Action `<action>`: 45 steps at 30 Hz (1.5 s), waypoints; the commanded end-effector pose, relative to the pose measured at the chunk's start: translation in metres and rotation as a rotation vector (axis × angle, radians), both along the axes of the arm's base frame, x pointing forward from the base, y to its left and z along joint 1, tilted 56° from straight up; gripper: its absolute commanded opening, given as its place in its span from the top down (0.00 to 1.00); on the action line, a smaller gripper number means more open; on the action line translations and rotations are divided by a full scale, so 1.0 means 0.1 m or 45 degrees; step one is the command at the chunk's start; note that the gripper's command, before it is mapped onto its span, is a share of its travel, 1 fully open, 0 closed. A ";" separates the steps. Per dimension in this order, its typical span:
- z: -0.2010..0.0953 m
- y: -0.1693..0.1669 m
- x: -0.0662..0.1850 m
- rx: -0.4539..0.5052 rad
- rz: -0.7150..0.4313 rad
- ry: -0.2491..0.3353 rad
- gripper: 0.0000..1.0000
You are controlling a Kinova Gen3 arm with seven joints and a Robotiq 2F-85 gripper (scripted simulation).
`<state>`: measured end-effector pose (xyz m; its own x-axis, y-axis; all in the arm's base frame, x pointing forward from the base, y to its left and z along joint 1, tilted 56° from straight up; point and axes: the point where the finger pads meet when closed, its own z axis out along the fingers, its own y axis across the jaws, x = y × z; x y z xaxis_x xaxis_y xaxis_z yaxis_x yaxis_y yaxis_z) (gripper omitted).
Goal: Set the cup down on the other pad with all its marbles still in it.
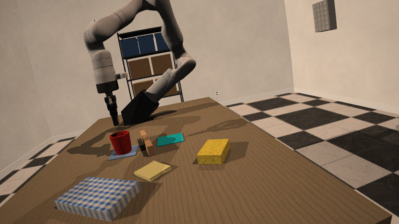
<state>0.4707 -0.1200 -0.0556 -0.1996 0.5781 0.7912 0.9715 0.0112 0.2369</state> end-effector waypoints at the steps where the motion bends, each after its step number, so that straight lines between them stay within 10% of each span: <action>1: 0.00 0.00 0.01 0.009 -0.006 0.001 1.00; 15: 0.01 0.00 0.01 0.013 -0.008 0.001 1.00; 16: 0.01 0.00 0.01 0.013 -0.008 0.001 0.00; 45: 0.01 0.00 0.01 0.013 -0.008 0.001 0.00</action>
